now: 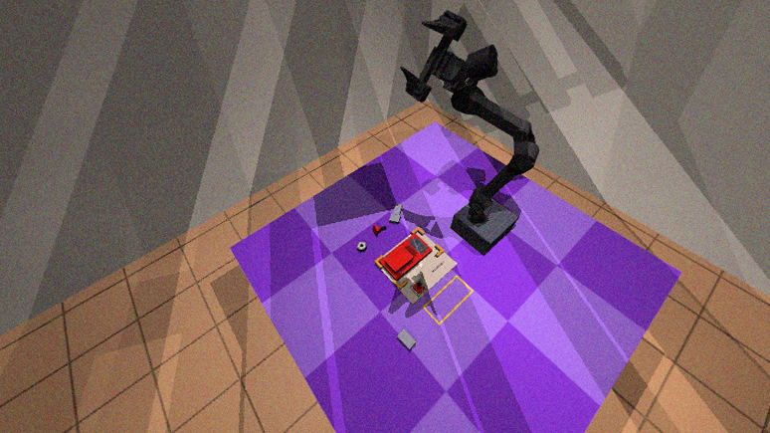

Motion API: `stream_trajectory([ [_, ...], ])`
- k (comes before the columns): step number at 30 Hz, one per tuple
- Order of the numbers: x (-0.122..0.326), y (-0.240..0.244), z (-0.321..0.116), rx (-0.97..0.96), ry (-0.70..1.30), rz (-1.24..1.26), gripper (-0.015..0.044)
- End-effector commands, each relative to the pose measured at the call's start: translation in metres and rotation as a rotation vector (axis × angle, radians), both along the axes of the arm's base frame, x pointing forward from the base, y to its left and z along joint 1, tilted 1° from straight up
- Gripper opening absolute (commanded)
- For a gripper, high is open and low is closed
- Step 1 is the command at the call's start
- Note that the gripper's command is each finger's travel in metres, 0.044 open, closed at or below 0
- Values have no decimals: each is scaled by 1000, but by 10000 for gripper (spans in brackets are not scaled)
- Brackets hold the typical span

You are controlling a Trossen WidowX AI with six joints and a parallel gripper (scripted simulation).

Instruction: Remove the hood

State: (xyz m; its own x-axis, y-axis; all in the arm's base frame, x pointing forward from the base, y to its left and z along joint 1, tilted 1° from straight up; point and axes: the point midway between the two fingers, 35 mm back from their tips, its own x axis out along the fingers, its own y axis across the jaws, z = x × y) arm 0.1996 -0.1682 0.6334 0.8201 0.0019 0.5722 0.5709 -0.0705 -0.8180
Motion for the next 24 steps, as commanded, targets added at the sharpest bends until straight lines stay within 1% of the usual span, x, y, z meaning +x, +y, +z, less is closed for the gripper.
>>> stream_trajectory([
  [1, 23, -26, -20, 179, 8, 53, 440],
  [7, 67, -63, -62, 466, 74, 103, 440],
  [17, 145, -81, -149, 866, 249, 157, 440],
  [24, 201, -78, -254, 1215, 475, 93, 440],
])
